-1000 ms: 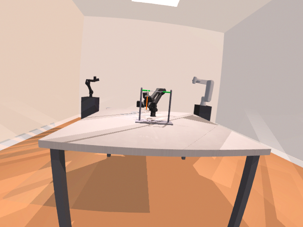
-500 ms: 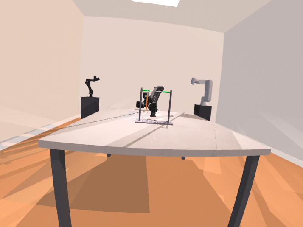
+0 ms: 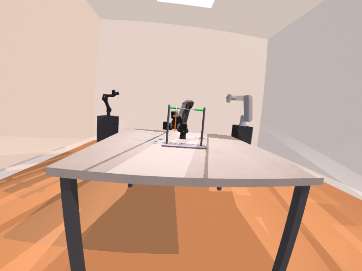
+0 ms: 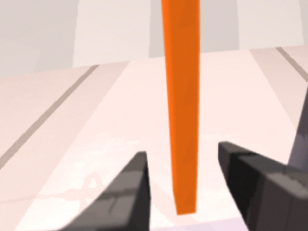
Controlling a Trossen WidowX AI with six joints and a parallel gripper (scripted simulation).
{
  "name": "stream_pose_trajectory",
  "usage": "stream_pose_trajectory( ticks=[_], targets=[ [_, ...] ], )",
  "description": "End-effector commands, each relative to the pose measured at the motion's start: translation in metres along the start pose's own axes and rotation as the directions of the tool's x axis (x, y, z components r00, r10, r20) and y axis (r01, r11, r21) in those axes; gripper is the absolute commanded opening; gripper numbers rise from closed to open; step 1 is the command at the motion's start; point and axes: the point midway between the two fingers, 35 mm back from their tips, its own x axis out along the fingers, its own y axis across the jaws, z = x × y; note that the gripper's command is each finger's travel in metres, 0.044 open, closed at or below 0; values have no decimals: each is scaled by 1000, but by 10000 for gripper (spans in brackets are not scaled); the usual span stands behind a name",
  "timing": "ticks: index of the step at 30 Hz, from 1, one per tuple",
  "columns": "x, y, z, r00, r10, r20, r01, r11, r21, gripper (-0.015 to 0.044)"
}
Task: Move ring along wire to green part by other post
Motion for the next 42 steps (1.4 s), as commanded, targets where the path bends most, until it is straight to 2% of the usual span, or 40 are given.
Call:
stream_pose_trajectory(
  ticks=[1, 24, 36, 42],
  targets=[
    [6, 0, 1, 1000, -4, 6, 4, 1000, 3, 160],
    [16, 2, 0, 1000, -4, 8, 4, 1000, 4, 160],
    [16, 3, -1, 1000, 1, 6, -1, 1000, -1, -150],
    [16, 3, -1, 1000, 1, 6, -1, 1000, -1, -150]
  ],
)
